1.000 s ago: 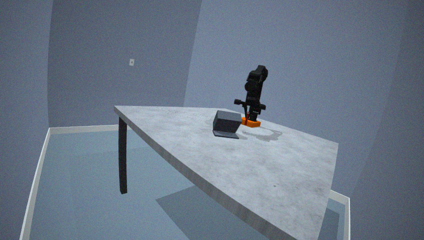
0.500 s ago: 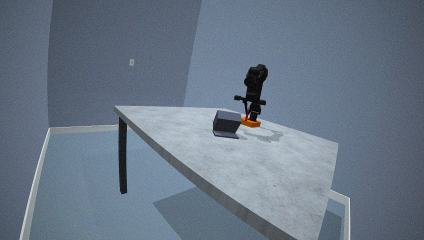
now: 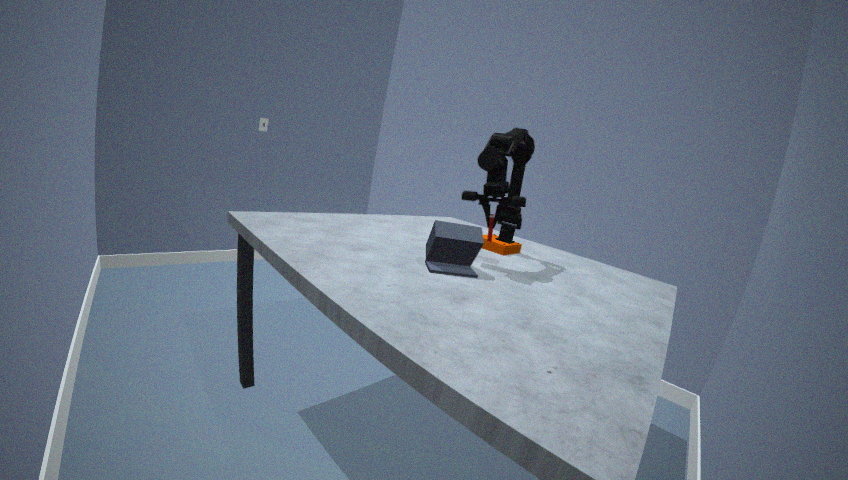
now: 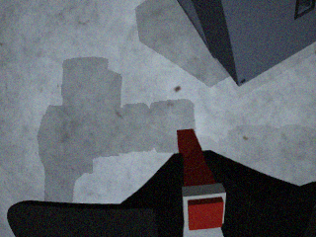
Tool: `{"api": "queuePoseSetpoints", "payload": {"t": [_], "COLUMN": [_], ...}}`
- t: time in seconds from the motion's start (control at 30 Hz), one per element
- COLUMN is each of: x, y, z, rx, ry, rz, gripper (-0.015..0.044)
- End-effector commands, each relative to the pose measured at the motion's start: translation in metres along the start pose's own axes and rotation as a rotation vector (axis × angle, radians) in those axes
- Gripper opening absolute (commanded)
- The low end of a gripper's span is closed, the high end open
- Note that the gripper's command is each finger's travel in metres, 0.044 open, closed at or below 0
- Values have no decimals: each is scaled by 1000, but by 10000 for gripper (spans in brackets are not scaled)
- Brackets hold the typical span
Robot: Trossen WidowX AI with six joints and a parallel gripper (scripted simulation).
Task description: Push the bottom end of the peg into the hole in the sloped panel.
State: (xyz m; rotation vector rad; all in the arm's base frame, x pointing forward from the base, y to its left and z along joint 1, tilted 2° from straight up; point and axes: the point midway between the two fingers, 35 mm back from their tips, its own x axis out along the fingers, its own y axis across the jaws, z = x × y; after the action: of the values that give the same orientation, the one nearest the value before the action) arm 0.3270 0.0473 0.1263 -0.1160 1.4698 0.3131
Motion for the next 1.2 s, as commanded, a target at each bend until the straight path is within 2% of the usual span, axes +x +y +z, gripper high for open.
{"api": "queuePoseSetpoints", "payload": {"t": [0.0, 1.17], "x": [2, -2], "y": [-3, -36], "z": [-1, 3], "rx": [38, 336], "ry": [-7, -126], "rz": [21, 179], "gripper": [0, 0]}}
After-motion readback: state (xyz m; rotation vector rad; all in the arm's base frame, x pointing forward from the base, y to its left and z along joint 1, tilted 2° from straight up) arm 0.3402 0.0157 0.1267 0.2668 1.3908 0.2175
